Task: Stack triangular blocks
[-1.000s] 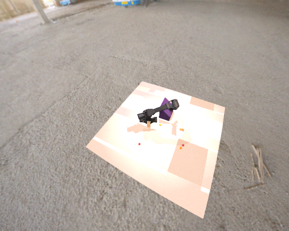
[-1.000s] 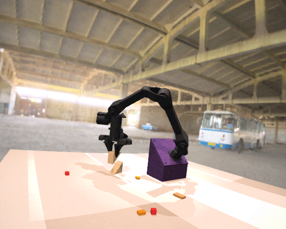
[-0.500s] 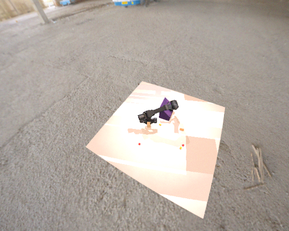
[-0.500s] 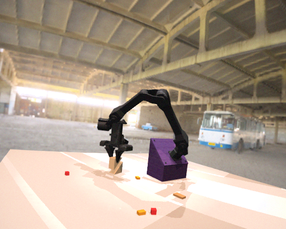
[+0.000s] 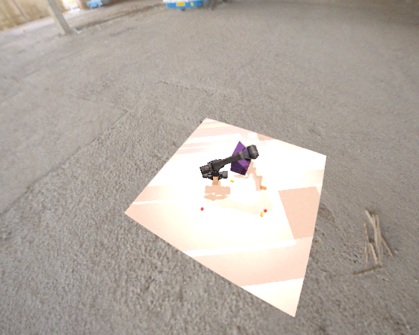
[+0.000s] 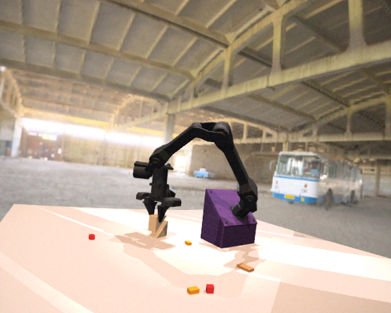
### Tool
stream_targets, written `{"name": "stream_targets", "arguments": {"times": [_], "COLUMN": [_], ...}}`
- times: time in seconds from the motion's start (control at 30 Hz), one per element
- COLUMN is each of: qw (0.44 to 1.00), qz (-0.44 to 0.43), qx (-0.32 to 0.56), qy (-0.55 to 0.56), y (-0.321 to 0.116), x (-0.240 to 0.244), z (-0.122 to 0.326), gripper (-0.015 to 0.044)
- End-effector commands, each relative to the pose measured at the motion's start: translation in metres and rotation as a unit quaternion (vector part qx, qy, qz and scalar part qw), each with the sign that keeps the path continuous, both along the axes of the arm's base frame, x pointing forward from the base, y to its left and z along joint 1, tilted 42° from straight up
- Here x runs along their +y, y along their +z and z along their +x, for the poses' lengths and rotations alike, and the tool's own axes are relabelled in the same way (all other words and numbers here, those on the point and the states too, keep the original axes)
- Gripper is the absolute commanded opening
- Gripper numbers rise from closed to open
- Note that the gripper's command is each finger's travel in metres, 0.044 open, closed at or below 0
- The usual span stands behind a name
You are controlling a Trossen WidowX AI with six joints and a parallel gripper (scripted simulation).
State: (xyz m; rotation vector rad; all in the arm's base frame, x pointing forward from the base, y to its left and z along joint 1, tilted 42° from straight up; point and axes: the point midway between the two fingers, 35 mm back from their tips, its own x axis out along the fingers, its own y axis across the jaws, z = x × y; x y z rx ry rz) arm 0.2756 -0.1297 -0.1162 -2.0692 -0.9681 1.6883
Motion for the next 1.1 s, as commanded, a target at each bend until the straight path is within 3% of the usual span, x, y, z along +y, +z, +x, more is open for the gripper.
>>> {"name": "stream_targets", "arguments": {"times": [0.0, 1.07], "qw": [1.000, 1.000], "qz": [0.002, 0.004], "qx": [0.001, 0.001], "qy": [-0.003, -0.004], "y": [-0.001, -0.013], "x": [0.000, 0.008], "z": [0.000, -0.004], "gripper": [0.0000, 0.0000]}}
